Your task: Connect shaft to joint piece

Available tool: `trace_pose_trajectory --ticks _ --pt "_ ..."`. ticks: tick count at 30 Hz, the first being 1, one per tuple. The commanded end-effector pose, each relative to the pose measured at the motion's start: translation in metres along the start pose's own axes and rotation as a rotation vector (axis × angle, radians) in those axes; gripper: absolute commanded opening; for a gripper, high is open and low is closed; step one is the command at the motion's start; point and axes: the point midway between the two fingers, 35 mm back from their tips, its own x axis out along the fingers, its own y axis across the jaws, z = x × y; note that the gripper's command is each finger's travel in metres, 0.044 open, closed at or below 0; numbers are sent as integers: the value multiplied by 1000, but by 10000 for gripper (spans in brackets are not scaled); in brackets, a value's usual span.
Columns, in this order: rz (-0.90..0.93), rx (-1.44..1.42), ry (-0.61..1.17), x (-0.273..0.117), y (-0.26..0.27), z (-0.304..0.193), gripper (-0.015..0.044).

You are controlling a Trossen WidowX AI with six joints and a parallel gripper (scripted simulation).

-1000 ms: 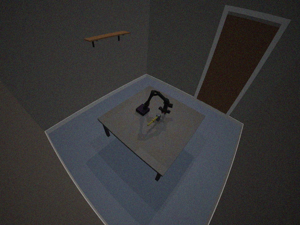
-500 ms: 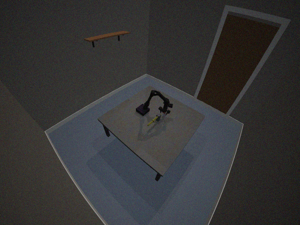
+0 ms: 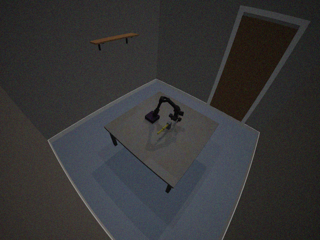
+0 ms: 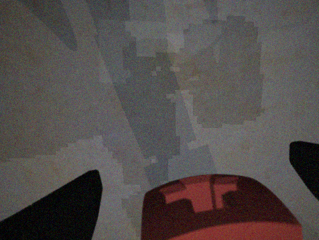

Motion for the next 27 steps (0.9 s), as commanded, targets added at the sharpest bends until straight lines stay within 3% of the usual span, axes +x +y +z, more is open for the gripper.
trace_pose_trajectory --ticks 1,6,18,27 --pt "10 -2 130 -9 0 2 440" --pt "34 -7 271 -20 1 4 440" --pt "36 -8 265 -21 1 4 440" --pt "61 -283 209 -49 6 1 440"
